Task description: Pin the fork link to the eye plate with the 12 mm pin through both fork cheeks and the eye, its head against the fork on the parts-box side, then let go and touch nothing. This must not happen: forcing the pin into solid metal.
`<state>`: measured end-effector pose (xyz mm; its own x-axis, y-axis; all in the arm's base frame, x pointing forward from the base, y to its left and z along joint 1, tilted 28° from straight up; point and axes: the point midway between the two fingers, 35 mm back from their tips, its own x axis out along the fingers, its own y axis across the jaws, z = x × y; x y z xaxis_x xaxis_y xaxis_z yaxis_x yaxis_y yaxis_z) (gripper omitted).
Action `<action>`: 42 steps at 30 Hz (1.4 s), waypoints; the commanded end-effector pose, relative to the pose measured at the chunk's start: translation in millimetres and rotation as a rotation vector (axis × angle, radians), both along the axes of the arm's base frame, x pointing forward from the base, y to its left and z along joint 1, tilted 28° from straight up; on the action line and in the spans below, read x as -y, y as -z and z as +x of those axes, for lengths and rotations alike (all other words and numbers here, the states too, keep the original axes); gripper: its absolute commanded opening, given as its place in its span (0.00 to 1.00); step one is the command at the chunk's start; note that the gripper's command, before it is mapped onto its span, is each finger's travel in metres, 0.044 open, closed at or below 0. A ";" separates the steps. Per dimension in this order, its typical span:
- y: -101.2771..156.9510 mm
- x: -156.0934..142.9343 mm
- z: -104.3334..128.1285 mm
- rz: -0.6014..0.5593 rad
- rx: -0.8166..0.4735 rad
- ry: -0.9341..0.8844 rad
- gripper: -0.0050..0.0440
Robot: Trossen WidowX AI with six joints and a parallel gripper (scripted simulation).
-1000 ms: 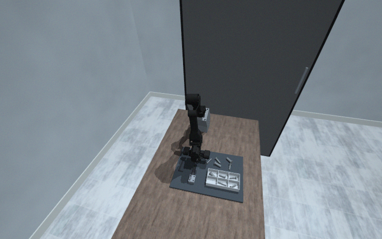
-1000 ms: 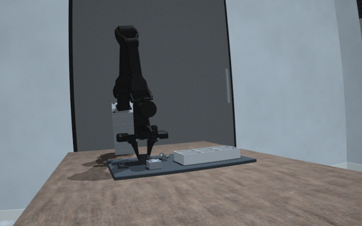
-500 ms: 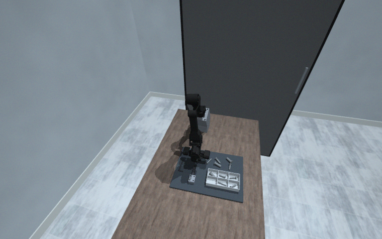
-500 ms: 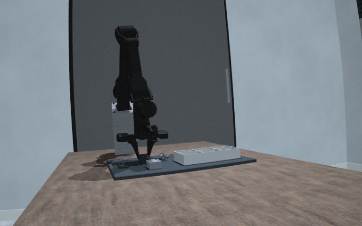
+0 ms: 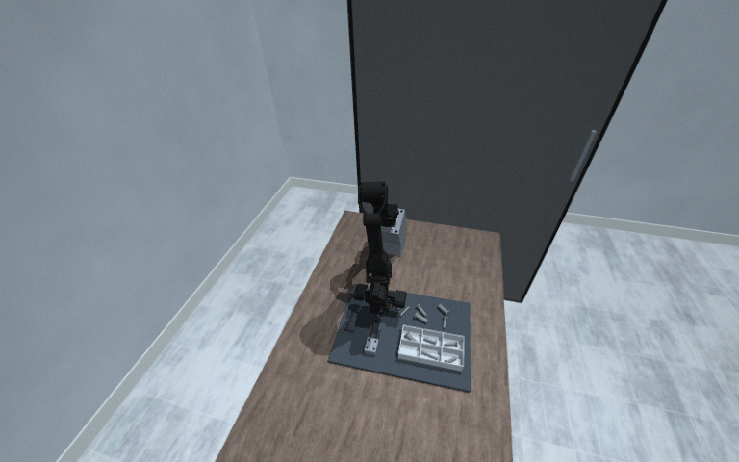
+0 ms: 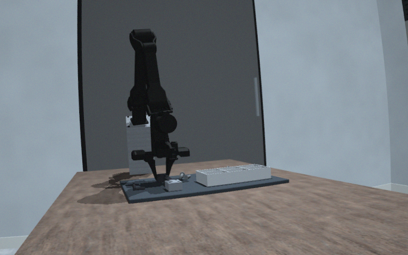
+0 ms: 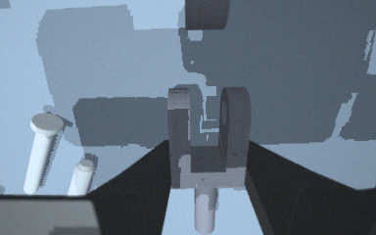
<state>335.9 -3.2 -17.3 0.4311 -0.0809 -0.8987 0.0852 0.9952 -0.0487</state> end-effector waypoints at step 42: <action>-7.8 -2.2 18.1 0.005 0.034 -0.001 0.35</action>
<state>336.5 -3.2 -16.7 0.4135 -0.0814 -0.9069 0.0851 0.9951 -0.0506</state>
